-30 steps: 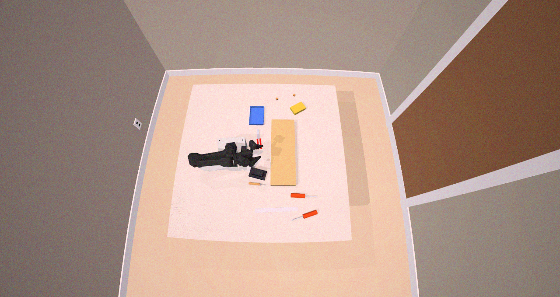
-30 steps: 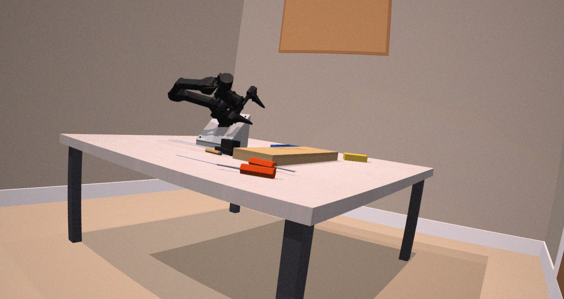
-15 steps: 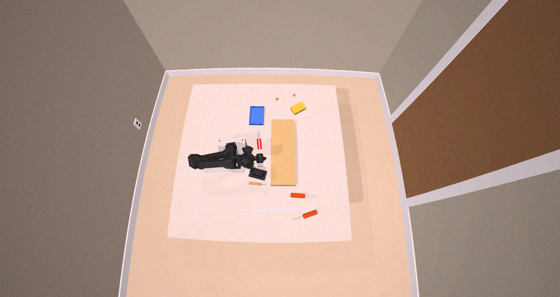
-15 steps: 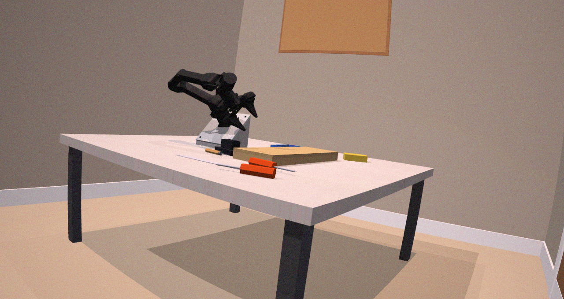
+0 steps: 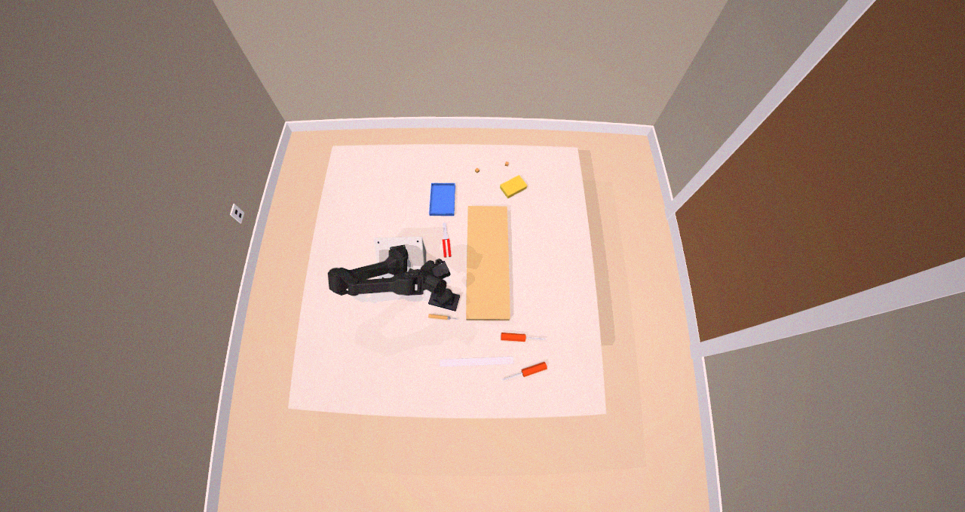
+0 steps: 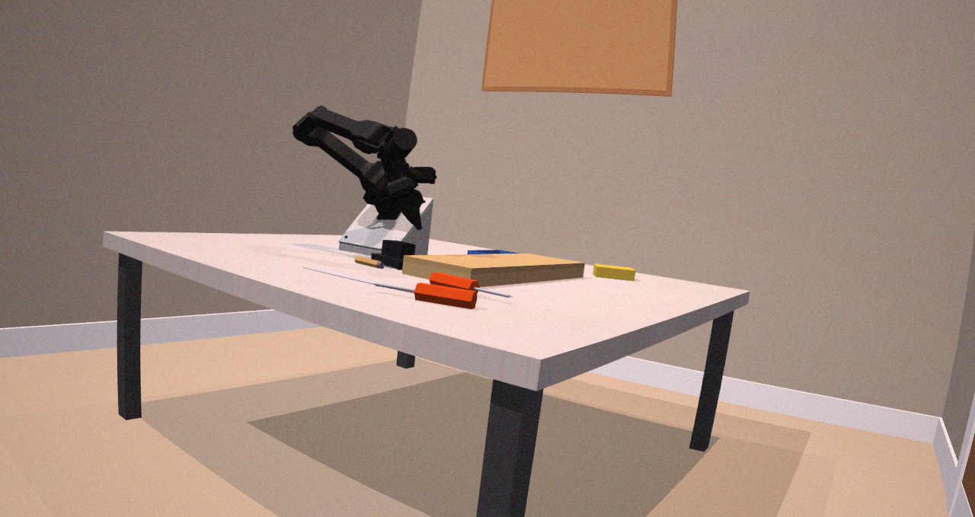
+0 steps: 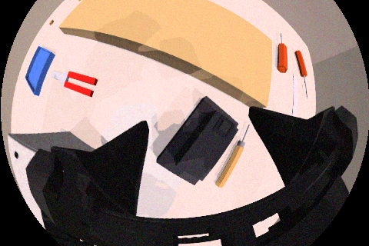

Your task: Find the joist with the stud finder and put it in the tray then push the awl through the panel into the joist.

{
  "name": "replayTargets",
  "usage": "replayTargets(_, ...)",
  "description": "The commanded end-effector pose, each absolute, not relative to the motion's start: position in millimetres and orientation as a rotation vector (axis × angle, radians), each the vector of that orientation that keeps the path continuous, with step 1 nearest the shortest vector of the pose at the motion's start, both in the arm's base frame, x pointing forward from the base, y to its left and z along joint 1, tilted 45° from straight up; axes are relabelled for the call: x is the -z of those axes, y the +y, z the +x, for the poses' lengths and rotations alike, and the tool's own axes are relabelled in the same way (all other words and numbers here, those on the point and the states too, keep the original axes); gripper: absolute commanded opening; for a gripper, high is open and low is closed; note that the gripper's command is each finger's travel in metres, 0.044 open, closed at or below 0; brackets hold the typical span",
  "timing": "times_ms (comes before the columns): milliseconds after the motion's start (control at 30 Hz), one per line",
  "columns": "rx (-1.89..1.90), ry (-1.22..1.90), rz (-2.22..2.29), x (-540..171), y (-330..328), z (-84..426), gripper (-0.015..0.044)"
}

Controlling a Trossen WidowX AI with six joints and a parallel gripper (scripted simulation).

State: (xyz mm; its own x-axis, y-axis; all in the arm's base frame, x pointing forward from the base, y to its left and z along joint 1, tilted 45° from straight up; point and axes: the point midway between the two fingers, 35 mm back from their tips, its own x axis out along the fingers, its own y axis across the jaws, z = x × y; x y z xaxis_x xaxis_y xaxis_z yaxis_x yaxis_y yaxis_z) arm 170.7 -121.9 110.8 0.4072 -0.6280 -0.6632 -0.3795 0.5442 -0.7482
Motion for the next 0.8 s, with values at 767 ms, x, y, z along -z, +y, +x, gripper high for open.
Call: replayTargets(767,0.86,1.136,-0.398,-120.6,-156.5,159.6,0.044)
